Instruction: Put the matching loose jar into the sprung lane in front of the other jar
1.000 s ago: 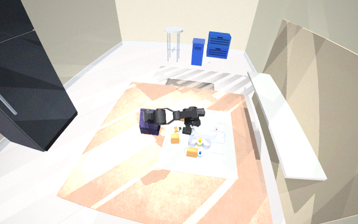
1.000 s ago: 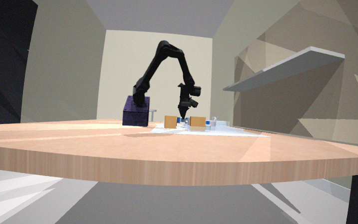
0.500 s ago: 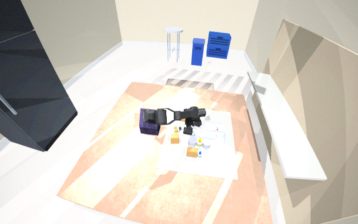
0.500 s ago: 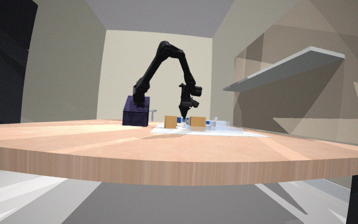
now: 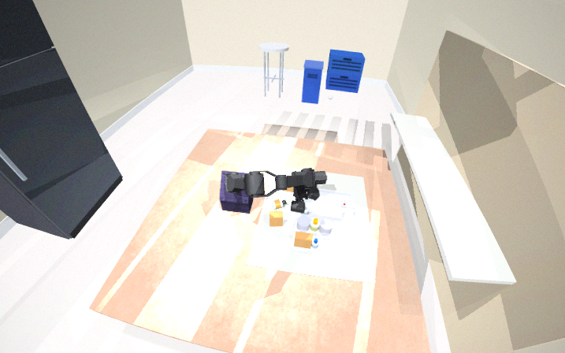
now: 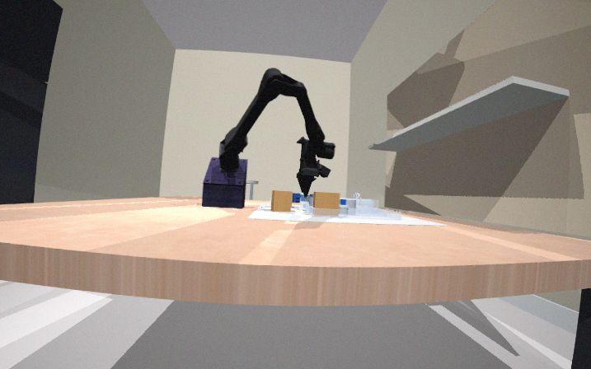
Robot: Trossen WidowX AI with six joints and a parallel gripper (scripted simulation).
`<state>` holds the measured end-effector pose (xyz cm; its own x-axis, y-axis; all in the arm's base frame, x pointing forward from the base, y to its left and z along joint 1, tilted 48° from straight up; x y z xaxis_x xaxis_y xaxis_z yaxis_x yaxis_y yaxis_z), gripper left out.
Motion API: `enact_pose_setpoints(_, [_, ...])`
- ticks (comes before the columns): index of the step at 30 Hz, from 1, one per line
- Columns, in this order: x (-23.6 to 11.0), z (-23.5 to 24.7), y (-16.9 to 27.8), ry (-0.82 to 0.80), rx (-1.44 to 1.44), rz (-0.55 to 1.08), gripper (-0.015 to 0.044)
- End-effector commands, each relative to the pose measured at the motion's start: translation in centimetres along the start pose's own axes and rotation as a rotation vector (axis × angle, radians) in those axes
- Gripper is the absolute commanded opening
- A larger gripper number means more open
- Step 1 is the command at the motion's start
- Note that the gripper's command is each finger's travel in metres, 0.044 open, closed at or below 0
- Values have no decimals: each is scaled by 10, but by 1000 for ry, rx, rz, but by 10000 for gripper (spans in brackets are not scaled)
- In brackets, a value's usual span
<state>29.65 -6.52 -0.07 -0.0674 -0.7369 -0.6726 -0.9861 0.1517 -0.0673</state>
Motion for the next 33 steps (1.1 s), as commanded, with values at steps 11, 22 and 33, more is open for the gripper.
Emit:
enact_pose_setpoints(11, [-4, -1, -14, -1, 14, -21, 0])
enact_pose_setpoints(22, [-5, -1, -19, -1, 14, -21, 0])
enact_pose_setpoints(33, [-6, -2, -23, -1, 14, -21, 0])
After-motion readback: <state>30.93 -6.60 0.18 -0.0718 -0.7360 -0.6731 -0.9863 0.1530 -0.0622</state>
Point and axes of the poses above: the point midway between the two fingers, 35 mm back from their tips, its own x axis out along the fingers, its own z axis across the jaws, y = z × x, the point moved 3 cm from there along -x, back along the fingers, and after that the axes turned 3 degrees about x, right-handed, at the moved point
